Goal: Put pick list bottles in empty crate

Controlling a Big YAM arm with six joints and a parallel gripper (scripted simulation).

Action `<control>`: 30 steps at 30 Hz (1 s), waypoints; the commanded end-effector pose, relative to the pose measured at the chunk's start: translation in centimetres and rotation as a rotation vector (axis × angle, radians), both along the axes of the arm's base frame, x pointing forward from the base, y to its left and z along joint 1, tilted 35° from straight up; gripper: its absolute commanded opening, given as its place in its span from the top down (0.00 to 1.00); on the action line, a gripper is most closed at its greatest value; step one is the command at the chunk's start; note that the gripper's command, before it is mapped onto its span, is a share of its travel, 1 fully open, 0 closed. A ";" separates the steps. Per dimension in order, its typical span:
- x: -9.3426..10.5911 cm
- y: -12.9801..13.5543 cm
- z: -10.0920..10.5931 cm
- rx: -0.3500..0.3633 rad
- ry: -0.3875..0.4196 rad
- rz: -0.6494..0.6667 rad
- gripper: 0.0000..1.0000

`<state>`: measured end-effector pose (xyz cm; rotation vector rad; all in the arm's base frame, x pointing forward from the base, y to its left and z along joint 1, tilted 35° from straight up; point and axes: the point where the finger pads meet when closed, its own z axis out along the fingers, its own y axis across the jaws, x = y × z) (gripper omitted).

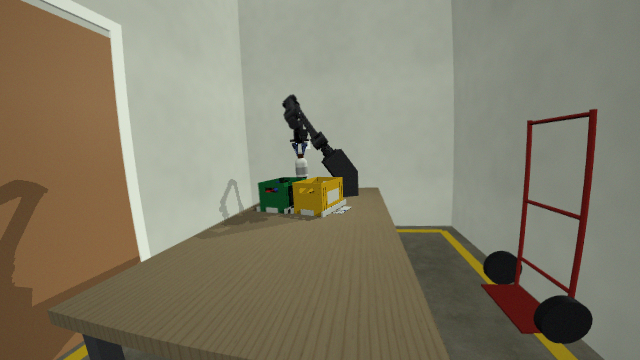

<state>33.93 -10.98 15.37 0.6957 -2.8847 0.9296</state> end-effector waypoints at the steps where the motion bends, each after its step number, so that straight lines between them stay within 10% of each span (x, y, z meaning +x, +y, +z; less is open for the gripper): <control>1: 0.2 1.2 1.1 -0.002 -0.048 0.011 1.00; 30: -1.5 4.8 -0.9 0.002 -0.067 0.010 1.00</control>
